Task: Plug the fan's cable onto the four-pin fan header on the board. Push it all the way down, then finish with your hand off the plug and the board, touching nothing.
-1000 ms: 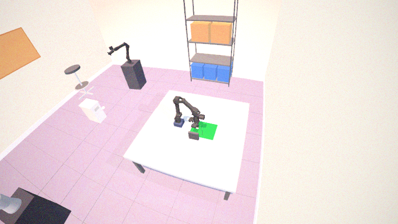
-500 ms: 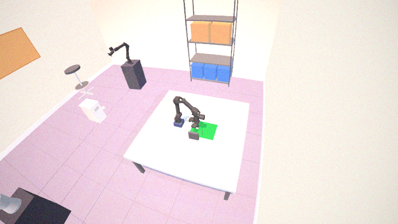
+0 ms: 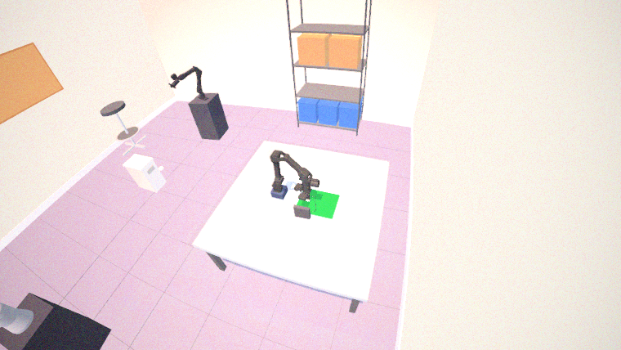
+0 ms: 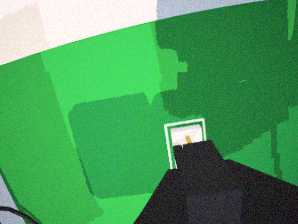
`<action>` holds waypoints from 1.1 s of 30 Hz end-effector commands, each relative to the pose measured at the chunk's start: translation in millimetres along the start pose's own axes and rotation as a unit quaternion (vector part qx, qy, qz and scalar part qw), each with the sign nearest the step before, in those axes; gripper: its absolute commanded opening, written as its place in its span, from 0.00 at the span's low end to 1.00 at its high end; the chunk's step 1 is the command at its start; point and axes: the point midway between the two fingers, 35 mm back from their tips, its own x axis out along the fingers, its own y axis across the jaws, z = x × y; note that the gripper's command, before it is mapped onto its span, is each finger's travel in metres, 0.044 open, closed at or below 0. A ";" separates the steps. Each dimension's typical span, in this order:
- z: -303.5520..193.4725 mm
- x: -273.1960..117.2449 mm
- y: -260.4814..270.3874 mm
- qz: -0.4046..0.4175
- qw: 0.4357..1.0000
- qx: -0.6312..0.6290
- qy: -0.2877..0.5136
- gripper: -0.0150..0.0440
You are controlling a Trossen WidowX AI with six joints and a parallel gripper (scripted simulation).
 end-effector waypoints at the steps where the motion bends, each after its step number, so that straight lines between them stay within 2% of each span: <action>1: -0.4 1.2 -0.6 -0.002 1.000 0.002 0.001 0.25; 33: -0.5 17.8 -0.7 -0.002 1.000 0.001 0.001 0.25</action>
